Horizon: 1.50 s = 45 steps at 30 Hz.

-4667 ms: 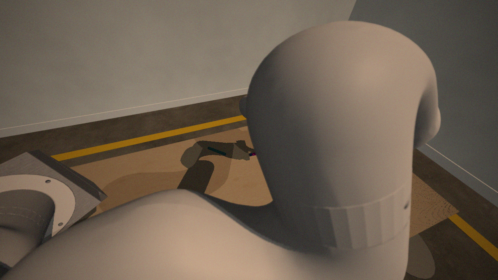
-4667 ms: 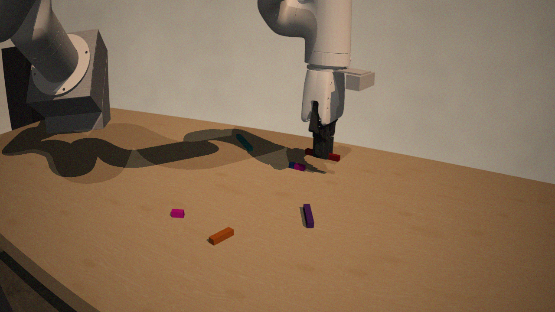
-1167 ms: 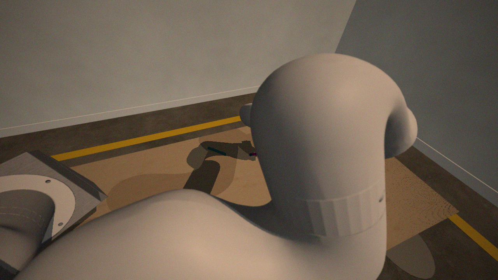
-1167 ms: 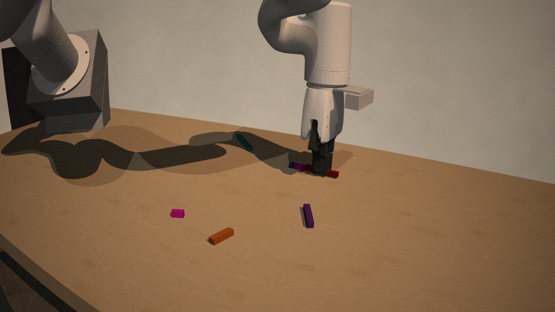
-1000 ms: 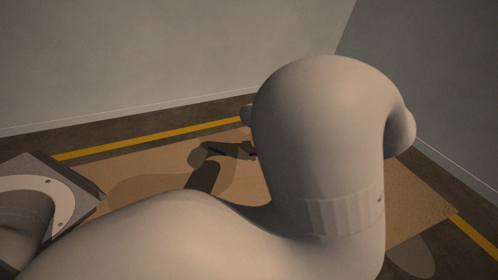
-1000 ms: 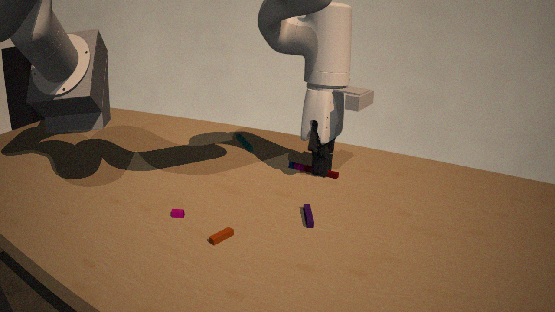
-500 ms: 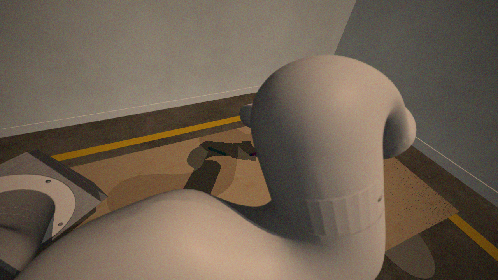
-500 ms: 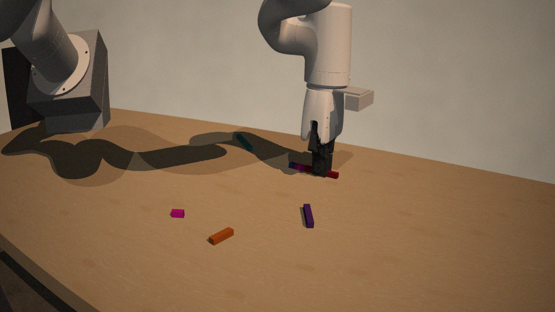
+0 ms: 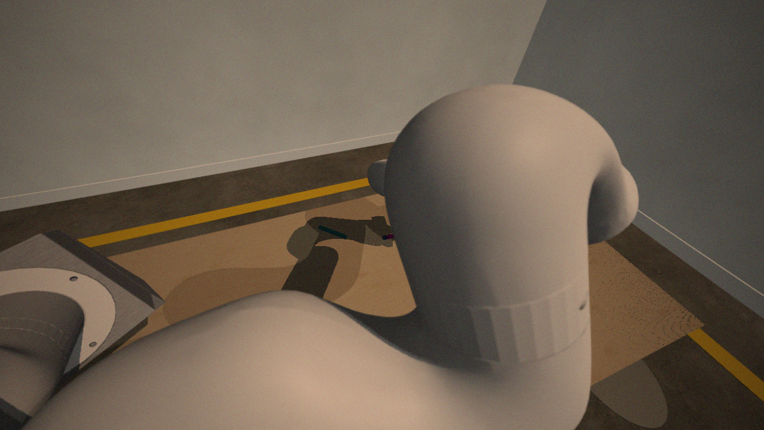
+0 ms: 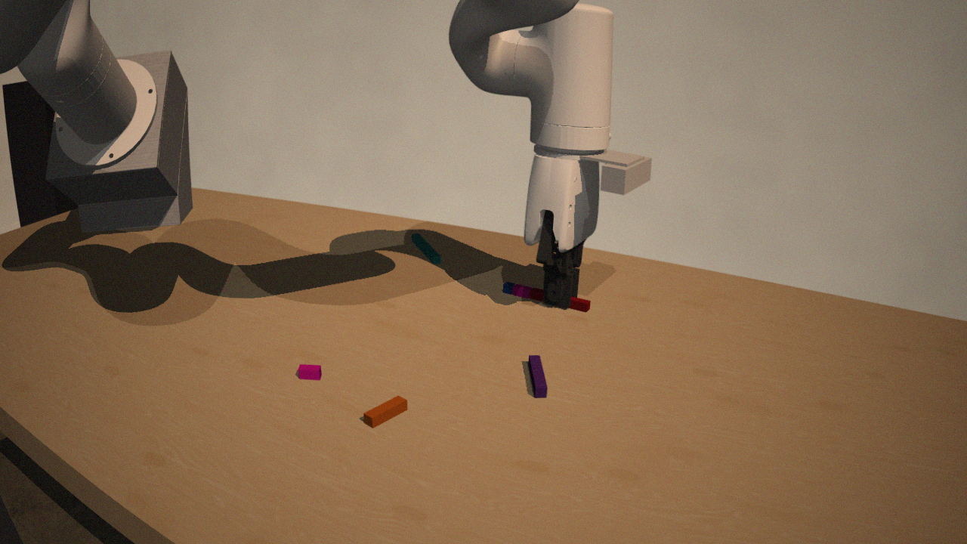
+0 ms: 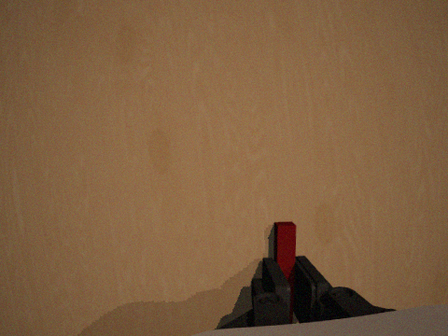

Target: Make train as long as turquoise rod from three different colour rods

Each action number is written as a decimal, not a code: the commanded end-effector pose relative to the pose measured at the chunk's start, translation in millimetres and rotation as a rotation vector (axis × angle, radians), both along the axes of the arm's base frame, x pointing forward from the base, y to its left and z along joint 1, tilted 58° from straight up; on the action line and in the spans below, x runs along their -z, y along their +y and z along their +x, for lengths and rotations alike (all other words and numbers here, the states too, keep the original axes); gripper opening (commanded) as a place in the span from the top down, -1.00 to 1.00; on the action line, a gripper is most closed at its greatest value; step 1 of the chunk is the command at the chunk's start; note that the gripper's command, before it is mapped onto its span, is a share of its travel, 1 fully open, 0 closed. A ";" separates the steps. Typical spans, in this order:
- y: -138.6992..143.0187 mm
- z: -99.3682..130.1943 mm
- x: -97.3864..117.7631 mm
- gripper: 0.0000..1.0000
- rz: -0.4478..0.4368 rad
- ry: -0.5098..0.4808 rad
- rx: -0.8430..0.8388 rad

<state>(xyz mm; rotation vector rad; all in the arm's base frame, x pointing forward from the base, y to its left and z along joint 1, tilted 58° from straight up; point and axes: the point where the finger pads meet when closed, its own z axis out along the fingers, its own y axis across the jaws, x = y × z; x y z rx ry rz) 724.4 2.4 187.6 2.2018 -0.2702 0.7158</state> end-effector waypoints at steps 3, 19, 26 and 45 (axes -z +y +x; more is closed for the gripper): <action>0.8 0.3 -0.6 0.92 0.000 -0.001 -0.001; 0.8 0.3 -0.6 0.51 0.000 -0.001 -0.001; 0.8 0.3 -0.6 0.51 0.000 -0.001 -0.001; 30.5 -15.9 -21.7 0.51 0.000 -0.001 -0.001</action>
